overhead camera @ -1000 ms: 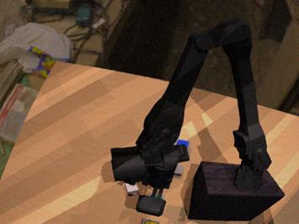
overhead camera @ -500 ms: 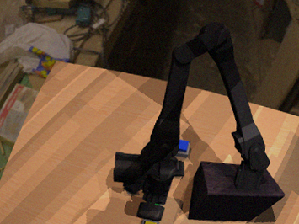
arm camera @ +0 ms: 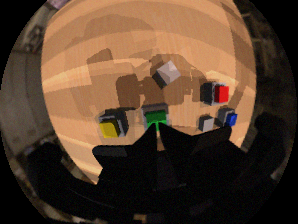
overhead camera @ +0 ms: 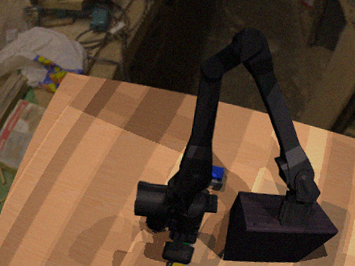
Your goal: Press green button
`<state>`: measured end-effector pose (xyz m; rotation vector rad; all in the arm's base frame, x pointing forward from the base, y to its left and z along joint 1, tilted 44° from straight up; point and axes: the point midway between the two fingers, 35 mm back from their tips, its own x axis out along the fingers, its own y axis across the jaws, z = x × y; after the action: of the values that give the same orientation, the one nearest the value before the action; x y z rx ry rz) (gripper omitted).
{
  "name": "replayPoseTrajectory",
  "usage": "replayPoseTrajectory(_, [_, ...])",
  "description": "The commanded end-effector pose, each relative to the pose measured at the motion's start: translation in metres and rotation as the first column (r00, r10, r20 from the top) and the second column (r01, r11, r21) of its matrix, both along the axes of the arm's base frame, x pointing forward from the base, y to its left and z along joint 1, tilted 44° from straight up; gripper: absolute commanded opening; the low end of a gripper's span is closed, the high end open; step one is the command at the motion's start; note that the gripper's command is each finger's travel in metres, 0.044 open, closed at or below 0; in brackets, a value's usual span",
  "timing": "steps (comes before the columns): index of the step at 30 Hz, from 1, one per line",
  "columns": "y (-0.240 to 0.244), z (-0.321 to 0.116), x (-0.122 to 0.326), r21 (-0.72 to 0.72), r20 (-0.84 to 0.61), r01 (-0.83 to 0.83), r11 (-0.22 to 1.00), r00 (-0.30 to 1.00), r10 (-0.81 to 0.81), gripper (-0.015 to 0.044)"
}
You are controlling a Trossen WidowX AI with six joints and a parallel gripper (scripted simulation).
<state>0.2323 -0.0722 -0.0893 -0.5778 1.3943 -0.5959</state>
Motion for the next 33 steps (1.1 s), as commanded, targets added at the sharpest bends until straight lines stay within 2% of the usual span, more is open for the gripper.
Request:
replayPoseTrajectory(1, [-0.005, -0.004, -0.002, -0.006, -0.01, 0.0, 1.0, 1.0, 0.0, 0.002])
replayPoseTrajectory(30, [-0.017, -0.016, -0.002, -0.008, -0.011, 0.0, 1.0, 1.0, 0.0, 0.002])
replayPoseTrajectory(33, [-0.005, -0.004, -0.002, -0.003, -0.007, 0.001, 1.0, 1.0, -0.001, 0.002])
